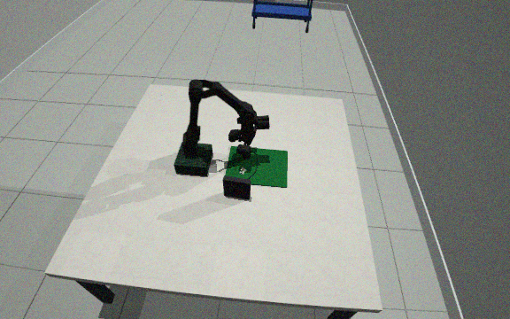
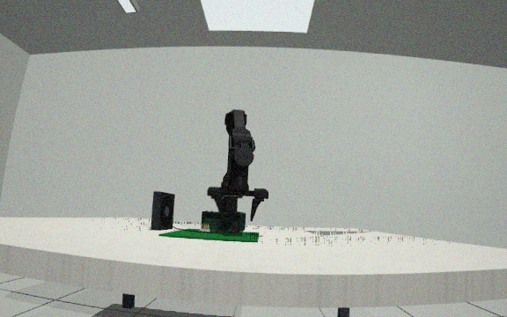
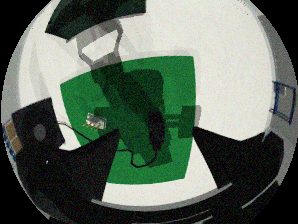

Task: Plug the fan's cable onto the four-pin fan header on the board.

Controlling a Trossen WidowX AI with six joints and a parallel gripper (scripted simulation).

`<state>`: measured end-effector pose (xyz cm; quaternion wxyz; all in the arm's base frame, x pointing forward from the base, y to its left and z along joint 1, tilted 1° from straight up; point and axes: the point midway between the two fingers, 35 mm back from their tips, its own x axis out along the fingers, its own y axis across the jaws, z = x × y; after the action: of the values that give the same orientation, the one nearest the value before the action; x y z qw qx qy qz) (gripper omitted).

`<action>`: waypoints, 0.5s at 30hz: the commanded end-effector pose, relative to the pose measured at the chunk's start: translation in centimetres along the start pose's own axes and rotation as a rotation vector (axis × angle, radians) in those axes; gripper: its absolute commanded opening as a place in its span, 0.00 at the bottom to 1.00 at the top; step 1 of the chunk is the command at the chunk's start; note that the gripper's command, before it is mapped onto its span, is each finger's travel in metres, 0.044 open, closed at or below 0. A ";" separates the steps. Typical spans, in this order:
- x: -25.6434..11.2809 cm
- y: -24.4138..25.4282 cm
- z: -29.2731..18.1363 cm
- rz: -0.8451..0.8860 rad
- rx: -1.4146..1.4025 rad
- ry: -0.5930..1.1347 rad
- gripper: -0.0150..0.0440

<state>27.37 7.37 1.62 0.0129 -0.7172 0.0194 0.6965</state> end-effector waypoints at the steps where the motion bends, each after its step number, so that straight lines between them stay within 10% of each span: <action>1: 0.8 0.0 0.2 -0.002 -0.003 -0.005 1.00; 15: 2.9 0.0 0.3 -0.002 -0.003 -0.005 1.00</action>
<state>27.32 7.32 -0.81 0.0128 -0.7169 0.0195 0.6968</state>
